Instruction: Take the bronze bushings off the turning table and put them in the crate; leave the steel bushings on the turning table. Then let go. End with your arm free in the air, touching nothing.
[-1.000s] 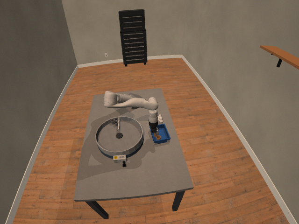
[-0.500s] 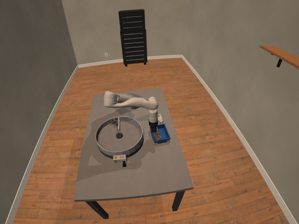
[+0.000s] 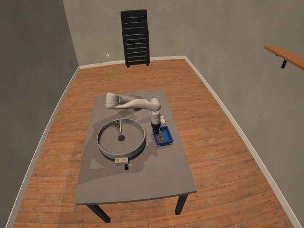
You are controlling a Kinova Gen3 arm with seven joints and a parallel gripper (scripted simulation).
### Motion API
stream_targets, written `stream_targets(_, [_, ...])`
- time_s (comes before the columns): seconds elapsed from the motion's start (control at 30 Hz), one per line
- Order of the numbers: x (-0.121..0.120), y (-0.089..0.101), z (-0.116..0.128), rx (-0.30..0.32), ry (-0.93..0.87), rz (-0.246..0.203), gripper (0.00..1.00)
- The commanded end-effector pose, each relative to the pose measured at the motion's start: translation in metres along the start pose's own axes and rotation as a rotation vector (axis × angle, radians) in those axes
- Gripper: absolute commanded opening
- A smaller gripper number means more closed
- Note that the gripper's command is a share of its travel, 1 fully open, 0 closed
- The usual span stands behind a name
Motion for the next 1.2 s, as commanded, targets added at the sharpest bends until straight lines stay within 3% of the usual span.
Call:
stream_targets(0.0, [0.0,0.004,-0.001,0.003,0.0,0.002,0.47])
stream_targets(0.47, [0.0,0.007,-0.001,0.003,0.0,0.002,0.47])
stream_targets(0.63, [0.0,0.065,0.0,0.003,0.0,0.002,0.47])
stream_targets(1.03, [0.0,0.065,0.0,0.003,0.0,0.002,0.47])
stream_targets(1.17, [0.0,0.111,0.0,0.003,0.0,0.002,0.47])
Point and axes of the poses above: the point where the finger pads meet when closed, its own y axis back along the fingers, its own x axis across the jaws, z = x × y, the point moved 10 cm from there along y, back along the fingers, and after that the axes turned 2 degrees about y, right-handed, at the moved point
